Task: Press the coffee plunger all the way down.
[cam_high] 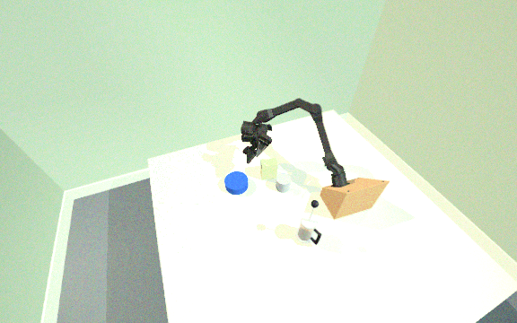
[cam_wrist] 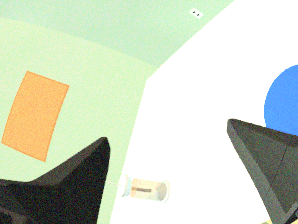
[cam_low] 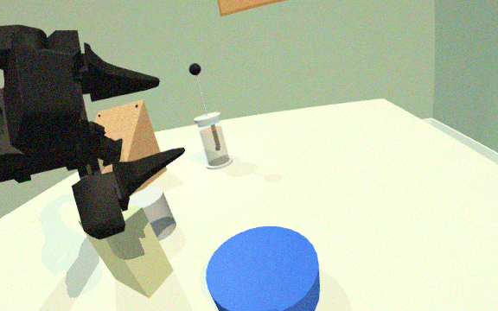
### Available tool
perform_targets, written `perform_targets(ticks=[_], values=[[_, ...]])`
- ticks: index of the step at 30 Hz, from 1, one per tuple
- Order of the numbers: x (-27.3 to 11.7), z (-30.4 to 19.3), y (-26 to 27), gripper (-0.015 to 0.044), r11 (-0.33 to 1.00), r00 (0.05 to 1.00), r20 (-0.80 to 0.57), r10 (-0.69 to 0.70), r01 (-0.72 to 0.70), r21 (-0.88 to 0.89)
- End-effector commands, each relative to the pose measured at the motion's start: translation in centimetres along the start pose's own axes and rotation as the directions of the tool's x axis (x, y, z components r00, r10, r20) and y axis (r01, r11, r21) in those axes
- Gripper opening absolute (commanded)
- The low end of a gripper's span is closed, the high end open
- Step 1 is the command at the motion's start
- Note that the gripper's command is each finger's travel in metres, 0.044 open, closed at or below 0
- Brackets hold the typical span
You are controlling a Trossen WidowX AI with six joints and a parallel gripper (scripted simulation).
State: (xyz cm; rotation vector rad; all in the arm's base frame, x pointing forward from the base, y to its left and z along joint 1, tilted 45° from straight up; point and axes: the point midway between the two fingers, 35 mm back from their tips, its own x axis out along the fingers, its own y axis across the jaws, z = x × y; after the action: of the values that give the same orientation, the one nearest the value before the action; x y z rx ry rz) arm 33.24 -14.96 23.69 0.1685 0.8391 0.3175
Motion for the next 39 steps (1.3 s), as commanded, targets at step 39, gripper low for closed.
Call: perform_targets(ticks=[39], values=[[16.1,-16.1,30.5,0.0440,0.615,0.844,0.013,-0.536,0.401,-0.679]])
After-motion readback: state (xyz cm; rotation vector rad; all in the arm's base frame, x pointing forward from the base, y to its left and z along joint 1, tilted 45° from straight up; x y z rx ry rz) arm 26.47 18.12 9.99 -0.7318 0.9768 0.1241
